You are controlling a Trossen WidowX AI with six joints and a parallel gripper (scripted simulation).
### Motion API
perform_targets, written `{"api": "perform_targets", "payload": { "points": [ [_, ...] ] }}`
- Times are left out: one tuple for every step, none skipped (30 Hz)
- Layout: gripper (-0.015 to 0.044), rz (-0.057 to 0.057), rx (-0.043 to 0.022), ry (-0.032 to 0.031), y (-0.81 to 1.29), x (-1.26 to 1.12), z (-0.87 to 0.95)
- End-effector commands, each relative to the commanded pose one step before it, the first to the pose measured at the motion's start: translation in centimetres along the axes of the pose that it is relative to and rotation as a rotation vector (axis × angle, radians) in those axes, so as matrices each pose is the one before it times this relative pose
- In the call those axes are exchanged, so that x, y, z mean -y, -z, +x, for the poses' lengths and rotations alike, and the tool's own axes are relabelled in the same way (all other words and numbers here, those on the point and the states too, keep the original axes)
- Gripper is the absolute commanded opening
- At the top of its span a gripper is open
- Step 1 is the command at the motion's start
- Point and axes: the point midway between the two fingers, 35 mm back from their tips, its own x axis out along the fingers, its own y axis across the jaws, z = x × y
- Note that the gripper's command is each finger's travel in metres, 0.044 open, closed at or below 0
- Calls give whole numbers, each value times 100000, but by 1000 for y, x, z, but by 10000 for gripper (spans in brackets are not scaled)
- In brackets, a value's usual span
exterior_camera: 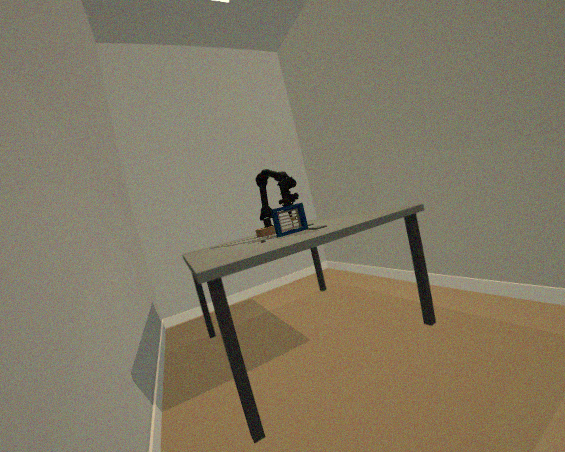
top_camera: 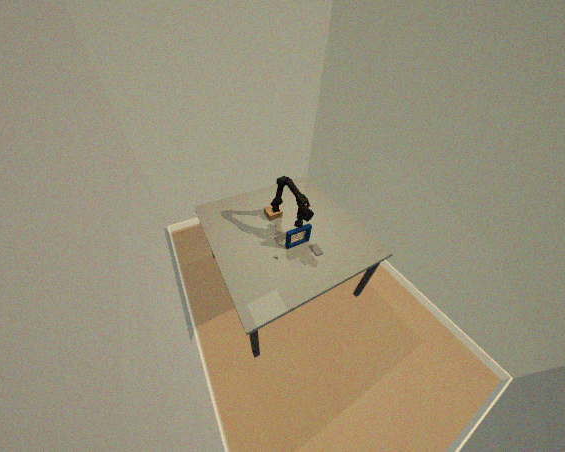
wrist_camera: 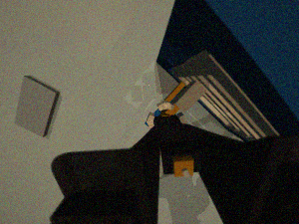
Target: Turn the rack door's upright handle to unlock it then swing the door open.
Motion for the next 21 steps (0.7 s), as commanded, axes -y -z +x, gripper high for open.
{"api": "perform_targets", "payload": {
  "points": [
    [11,-19749,-357,28,75,9,146],
    [11,-4928,-1,-1,0,0,0],
    [11,-4928,-1,-1,0,0,0],
    [11,-4928,-1,-1,0,0,0],
    [11,-4928,-1,-1,0,0,0],
    [11,-4928,-1,-1,0,0,0],
    [11,-4928,-1,-1,0,0,0],
    [11,-4928,0,-1,0,0,0],
    [11,-4928,0,-1,0,0,0],
    [11,-4927,0,-1,0,0,0],
    [11,-4929,0,-1,0,0,0],
    [11,-4929,0,-1,0,0,0],
    [11,-4929,0,-1,0,0,0],
    [11,-4929,0,-1,0,0,0],
    [11,-4929,0,-1,0,0,0],
    [11,-4929,0,-1,0,0,0],
    [11,-4929,0,-1,0,0,0],
    [11,-4927,0,-1,0,0,0],
    [11,-4048,0,-1,0,0,0],
    [11,-2429,0,-1,0,0,0],
    [11,-810,0,0,0,0,0]
  ]
}}
